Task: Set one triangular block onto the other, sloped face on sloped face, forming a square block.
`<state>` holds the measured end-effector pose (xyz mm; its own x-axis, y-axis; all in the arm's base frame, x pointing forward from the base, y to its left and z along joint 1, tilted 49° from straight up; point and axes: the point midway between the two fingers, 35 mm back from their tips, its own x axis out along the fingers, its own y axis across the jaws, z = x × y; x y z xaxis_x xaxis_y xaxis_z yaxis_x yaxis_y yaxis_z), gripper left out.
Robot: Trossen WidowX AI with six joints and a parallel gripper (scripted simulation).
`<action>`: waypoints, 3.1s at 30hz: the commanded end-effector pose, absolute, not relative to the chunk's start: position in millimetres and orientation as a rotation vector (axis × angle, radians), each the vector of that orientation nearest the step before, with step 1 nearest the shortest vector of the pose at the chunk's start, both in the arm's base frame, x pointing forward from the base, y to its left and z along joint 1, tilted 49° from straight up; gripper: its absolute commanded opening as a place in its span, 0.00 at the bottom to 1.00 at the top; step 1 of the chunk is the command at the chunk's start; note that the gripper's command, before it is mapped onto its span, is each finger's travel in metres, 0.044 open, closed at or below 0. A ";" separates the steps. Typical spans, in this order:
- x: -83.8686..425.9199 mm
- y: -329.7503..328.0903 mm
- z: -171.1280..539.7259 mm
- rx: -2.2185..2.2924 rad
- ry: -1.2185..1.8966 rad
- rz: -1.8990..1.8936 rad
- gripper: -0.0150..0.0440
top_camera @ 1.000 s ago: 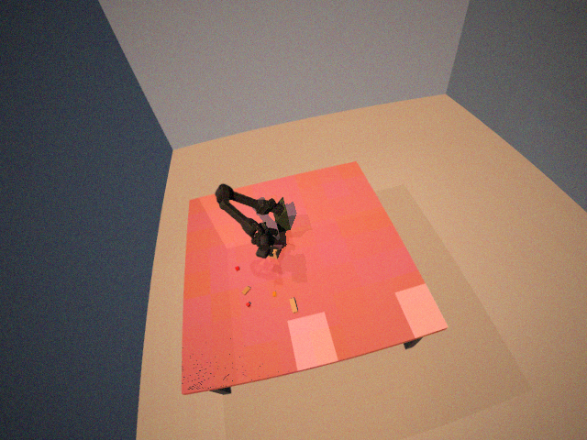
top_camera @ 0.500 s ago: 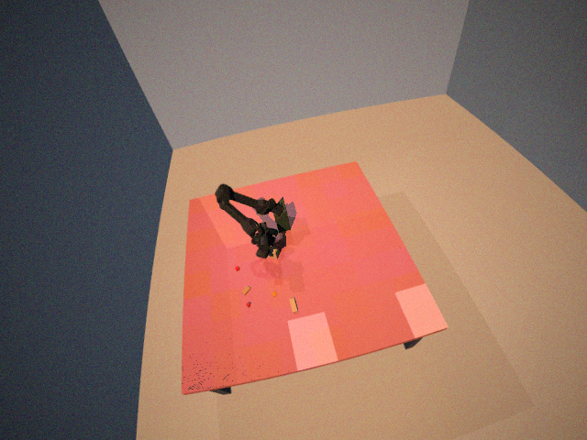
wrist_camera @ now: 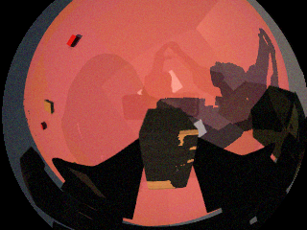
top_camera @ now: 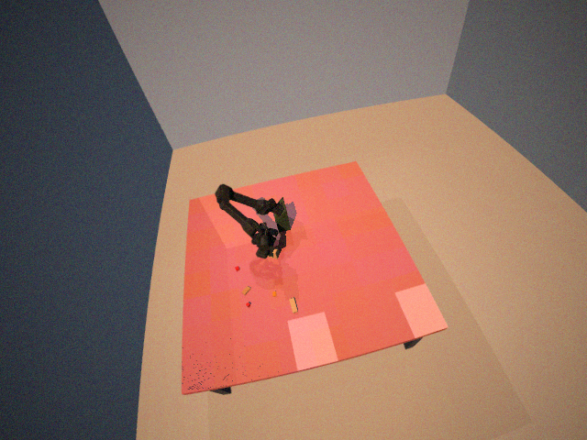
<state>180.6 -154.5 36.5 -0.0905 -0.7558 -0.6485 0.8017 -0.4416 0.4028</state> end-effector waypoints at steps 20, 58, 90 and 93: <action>180.4 -154.6 36.4 1.005 0.071 -1.764 0.25; 181.2 -153.2 37.2 1.006 0.069 -1.764 1.00; 193.5 -73.9 102.9 1.008 0.079 -1.754 1.00; 193.5 -73.9 102.9 1.008 0.079 -1.754 1.00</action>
<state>193.3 -74.0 103.0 -0.0828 -0.7507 -0.6554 0.8047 -0.4383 0.4004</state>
